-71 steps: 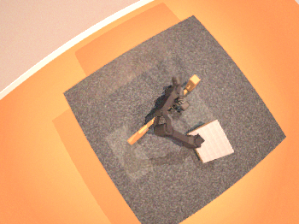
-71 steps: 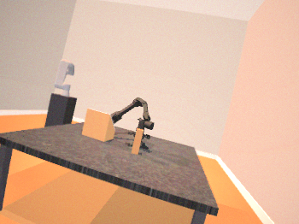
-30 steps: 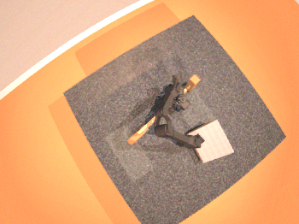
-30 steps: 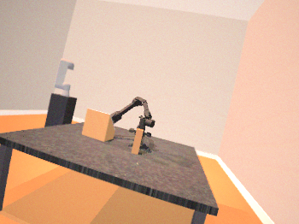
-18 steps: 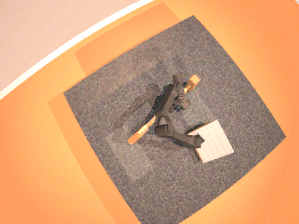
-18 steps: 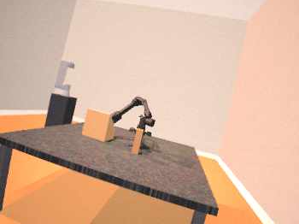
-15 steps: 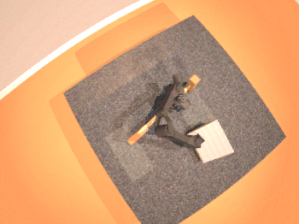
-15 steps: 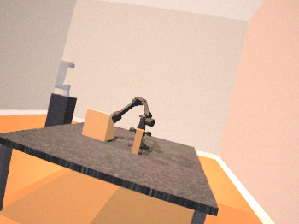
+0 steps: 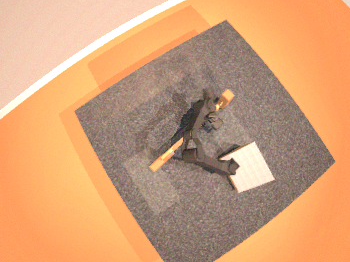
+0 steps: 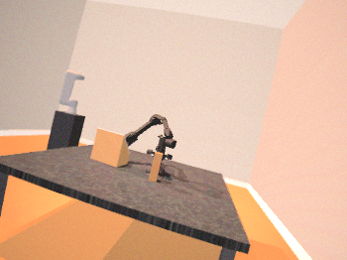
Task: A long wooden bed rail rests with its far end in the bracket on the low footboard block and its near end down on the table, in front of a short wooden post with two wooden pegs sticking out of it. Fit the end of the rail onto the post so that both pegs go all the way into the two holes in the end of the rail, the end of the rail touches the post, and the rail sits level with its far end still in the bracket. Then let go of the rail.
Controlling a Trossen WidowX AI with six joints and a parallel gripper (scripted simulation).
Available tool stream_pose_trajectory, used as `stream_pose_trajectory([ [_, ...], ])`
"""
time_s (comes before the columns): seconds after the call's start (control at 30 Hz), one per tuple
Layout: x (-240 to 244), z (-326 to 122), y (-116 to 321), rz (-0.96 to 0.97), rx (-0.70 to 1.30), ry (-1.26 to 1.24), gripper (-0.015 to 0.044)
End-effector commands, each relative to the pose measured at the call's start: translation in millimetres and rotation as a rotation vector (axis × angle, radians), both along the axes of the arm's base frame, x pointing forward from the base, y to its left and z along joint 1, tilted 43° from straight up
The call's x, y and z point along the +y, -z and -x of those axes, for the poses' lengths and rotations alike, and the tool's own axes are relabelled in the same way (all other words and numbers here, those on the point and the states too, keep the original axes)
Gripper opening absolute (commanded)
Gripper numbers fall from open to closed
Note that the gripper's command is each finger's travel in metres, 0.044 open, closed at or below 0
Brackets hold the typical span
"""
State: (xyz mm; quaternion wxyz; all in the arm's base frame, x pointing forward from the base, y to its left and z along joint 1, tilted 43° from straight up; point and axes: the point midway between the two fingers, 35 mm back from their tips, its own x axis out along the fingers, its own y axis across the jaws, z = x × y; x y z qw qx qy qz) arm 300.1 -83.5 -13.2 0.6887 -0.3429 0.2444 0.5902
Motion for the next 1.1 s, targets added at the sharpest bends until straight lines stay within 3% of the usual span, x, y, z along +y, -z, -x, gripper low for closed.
stream_pose_trajectory([
  [0.0, -6.3, -1.3, -5.7, 0.004, -0.013, 0.011, 0.0000],
  [1.07, -4.8, 0.4, -3.8, 0.004, -0.013, 0.011, 0.0000],
])
